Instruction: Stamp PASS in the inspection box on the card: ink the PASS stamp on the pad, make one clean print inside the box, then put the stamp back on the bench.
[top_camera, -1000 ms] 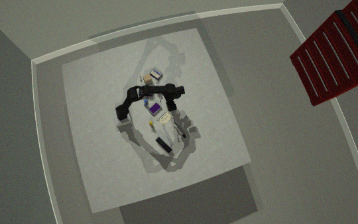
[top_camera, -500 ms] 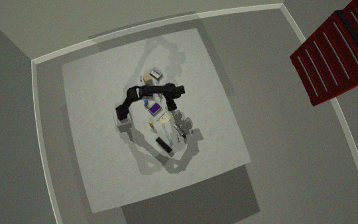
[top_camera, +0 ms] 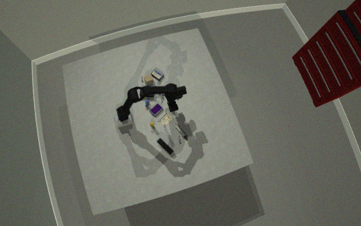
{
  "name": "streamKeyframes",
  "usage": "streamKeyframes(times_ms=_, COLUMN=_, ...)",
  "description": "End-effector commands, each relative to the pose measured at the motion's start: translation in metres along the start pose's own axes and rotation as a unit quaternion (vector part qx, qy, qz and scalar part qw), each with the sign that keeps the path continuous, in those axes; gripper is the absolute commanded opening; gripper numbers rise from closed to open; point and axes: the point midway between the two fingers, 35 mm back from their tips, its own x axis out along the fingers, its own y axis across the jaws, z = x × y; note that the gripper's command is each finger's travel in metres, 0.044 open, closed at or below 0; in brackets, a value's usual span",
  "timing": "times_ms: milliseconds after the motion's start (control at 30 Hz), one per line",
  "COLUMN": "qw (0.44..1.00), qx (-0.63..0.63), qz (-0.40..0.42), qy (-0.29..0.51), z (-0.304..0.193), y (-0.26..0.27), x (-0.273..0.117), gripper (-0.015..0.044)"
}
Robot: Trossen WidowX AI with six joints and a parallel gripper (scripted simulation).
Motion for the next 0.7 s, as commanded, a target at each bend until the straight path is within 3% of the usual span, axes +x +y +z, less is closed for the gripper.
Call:
streamKeyframes(times_ms=0, qw=1.0, qx=-0.002, qz=0.002, qy=-0.001, z=0.0, y=0.0004, x=-0.0028, gripper=0.0)
streamKeyframes(times_ms=667, qw=1.0, qx=-0.002, qz=0.002, qy=-0.001, z=-0.0006, y=0.0003, x=-0.0127, gripper=0.0)
